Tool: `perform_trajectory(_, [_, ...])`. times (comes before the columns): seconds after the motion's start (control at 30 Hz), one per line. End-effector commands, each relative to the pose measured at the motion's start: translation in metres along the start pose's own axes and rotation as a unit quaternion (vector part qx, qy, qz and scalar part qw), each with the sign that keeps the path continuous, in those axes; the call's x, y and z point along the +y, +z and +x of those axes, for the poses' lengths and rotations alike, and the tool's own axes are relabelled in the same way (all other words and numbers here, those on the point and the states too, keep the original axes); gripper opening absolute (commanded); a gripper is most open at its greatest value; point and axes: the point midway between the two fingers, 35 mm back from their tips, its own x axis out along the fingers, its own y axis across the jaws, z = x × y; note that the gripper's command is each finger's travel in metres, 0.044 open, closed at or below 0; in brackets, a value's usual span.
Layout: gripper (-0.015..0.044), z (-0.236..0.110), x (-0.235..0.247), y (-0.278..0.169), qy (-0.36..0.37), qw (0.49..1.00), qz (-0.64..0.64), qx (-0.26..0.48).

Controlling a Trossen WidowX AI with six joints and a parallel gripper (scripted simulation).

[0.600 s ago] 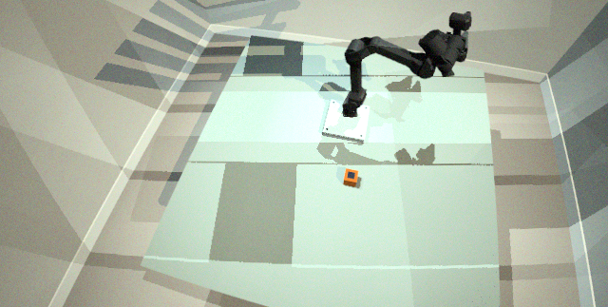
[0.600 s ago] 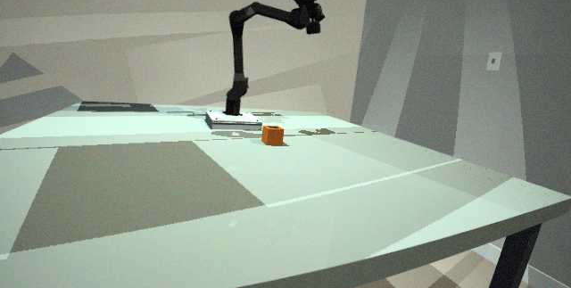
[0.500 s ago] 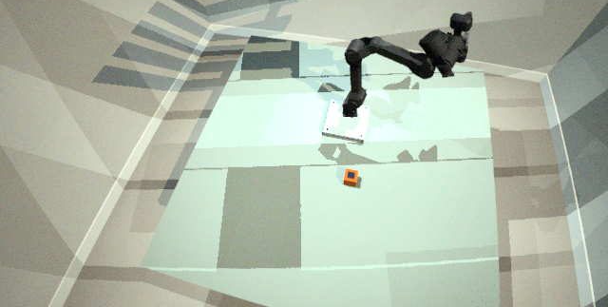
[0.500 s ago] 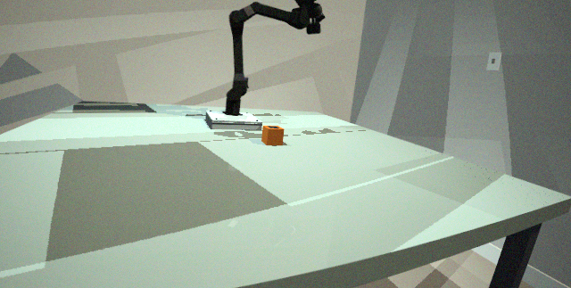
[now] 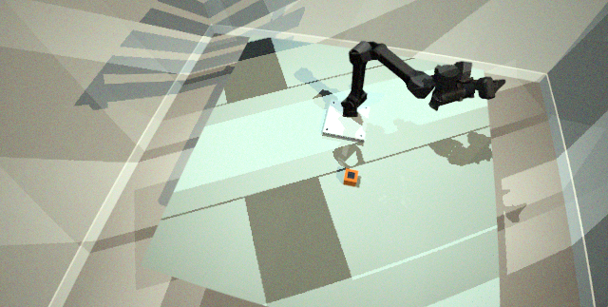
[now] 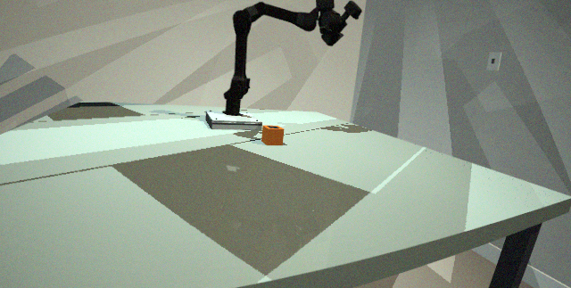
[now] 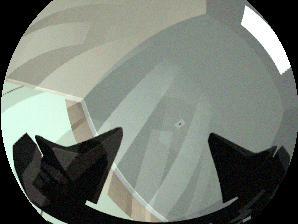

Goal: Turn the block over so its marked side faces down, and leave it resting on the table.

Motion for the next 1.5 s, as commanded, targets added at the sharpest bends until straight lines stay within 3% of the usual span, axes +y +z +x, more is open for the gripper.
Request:
perform_trajectory(0.0, [0.044, -0.034, -0.018, -0.067, -0.056, 0.981, 0.138, 0.126])
perform_trajectory(0.2, [0.044, -0.077, -0.017, -0.119, -0.101, 0.937, 0.254, 0.217])
perform_trajectory(0.43, [0.044, -0.148, -0.004, -0.18, -0.183, 0.832, 0.402, 0.337])
perform_trajectory(0.63, [0.044, -0.238, 0.025, -0.225, -0.279, 0.66, 0.529, 0.454])
perform_trajectory(0.8, [0.044, -0.311, 0.061, -0.236, -0.346, 0.496, 0.599, 0.525])
perform_trajectory(1.2, [0.044, -0.443, 0.152, -0.189, -0.431, 0.107, 0.653, 0.613])
perform_trajectory(1.47, [0.044, -0.453, 0.157, -0.182, -0.432, 0.087, 0.653, 0.616])
